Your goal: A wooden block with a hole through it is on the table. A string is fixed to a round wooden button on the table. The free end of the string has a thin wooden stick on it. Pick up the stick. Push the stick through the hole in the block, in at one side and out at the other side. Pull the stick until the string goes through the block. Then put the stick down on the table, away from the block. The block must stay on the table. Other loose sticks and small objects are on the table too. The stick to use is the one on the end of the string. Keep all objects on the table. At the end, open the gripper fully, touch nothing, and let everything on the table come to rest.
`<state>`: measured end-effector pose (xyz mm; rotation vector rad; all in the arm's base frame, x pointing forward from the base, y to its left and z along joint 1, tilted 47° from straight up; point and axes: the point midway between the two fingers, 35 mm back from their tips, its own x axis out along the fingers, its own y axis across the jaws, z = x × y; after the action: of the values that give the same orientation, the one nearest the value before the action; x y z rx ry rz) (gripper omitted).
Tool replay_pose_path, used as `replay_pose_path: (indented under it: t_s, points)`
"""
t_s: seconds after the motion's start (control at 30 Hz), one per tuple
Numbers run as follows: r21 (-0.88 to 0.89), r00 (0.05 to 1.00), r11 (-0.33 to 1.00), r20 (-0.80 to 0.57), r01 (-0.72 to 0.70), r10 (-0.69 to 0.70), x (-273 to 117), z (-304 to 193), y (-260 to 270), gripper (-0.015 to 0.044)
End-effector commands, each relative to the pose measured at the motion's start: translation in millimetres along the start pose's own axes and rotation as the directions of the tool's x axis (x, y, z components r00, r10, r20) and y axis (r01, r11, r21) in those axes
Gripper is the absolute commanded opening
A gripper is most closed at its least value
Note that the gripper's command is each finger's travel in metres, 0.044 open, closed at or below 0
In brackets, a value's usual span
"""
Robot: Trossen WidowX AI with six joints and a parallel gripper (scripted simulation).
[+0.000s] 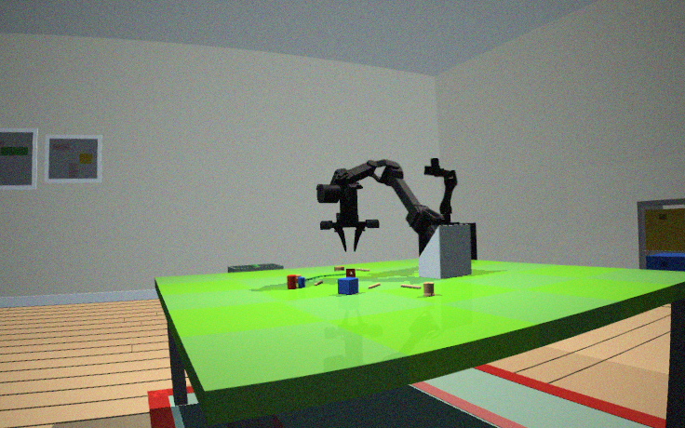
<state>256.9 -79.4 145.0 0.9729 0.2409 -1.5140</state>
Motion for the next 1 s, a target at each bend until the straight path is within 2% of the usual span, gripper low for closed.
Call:
replay_pose_path:
  t_s: [0.0, 0.97]
  points:
    - [0.006, 1.0, 1.0, -0.005, 0.005, -0.005, 4.6, -1.9, -0.8, 0.0124]
    - [0.008, 1.0, 1.0, -0.008, 0.006, -0.006, 51.6, -3.8, 0.5, 0.0124]
